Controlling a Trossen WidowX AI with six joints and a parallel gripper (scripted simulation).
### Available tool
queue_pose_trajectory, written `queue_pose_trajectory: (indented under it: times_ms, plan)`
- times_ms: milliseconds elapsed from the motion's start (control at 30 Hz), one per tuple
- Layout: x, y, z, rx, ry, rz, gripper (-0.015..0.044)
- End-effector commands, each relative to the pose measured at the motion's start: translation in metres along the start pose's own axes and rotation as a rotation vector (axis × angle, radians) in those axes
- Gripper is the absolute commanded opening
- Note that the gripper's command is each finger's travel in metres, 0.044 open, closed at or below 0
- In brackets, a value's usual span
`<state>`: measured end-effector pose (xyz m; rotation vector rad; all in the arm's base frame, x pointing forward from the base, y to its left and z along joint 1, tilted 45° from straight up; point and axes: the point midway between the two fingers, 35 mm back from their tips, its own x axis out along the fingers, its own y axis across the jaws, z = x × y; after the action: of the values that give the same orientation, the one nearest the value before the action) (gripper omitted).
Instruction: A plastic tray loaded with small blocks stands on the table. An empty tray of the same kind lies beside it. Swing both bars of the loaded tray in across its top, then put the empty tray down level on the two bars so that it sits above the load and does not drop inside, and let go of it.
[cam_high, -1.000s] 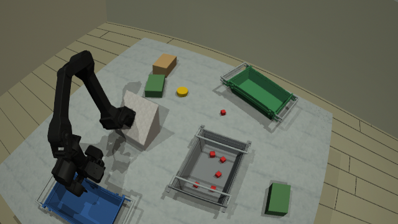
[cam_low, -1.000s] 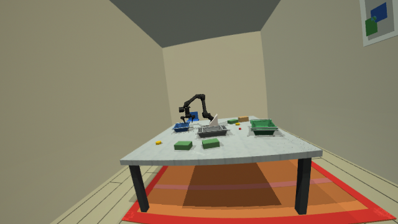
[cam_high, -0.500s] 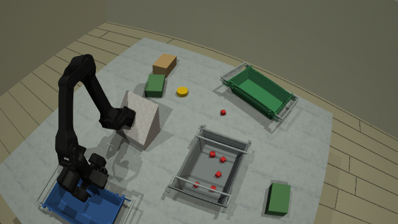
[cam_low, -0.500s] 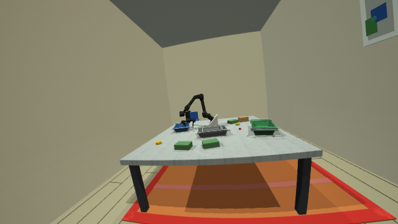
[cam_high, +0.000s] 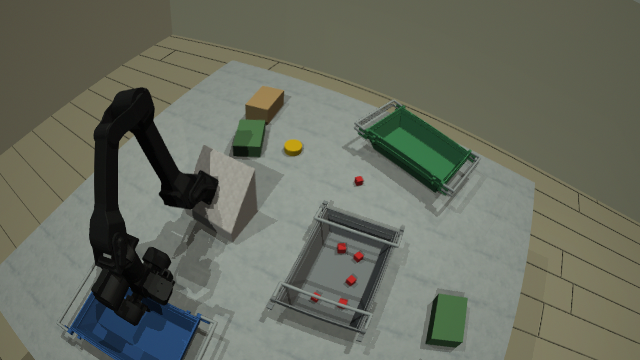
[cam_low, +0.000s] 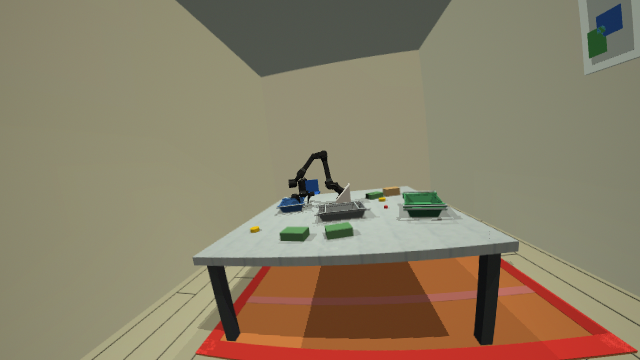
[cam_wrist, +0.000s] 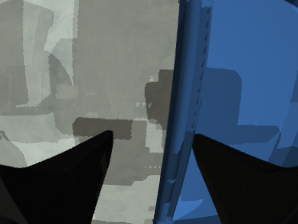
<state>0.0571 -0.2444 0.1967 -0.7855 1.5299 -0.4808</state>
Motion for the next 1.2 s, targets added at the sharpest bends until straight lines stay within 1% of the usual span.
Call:
queue_pose_trajectory:
  times_ms: [0,1000,1167]
  plan:
    - [0.0,0.0,0.0,-0.005,-0.003,-0.001,0.0236]
    - [0.0,0.0,0.0,-0.005,-0.003,-0.001,0.0036]
    - [-0.013,-0.002,0.002,-0.004,-0.004,0.001,0.0003]
